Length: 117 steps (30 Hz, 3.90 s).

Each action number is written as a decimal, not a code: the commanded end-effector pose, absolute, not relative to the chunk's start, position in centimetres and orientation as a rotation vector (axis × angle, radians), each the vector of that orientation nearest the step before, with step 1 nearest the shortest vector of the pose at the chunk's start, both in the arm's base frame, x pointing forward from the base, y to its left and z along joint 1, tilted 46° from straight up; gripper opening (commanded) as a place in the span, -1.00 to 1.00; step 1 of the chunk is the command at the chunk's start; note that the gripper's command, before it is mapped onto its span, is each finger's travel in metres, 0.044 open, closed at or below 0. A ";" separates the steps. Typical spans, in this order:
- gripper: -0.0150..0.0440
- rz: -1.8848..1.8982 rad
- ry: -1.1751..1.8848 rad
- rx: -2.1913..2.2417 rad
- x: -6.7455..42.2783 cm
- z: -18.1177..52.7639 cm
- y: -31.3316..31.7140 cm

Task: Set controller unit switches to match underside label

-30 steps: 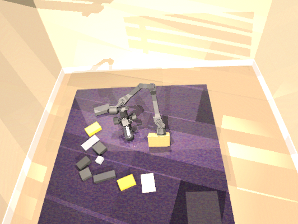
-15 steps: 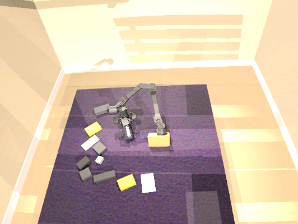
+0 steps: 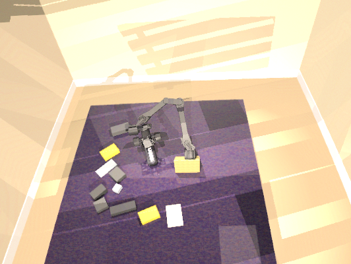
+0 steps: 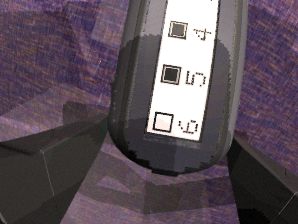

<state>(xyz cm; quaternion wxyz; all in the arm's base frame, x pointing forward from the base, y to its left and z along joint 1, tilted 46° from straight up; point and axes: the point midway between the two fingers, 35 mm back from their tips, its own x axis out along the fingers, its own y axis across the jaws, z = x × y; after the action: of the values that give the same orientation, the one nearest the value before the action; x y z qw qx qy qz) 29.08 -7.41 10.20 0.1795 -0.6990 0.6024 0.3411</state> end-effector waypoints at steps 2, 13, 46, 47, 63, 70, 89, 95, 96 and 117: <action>0.65 0.964 1.694 -1.973 29.1 10.2 -6.8; 0.65 0.965 1.694 -1.972 29.0 10.3 -6.0; 0.65 0.967 1.693 -1.971 28.4 10.1 -3.3; 0.65 0.967 1.693 -1.971 28.3 10.1 -3.2; 0.65 0.968 1.693 -1.970 28.0 9.8 -1.9; 0.65 0.969 1.692 -1.970 27.9 9.6 -1.4; 0.65 0.970 1.692 -1.970 27.5 9.6 0.0; 0.65 0.970 1.692 -1.969 27.4 9.4 0.4; 0.65 0.970 1.692 -1.969 27.4 9.4 0.5; 0.65 0.971 1.691 -1.969 26.9 8.6 2.0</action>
<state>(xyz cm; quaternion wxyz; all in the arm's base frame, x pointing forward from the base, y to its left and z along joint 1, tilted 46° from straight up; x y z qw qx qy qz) 27.02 1.67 9.00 0.1843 -0.7016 0.5978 0.3412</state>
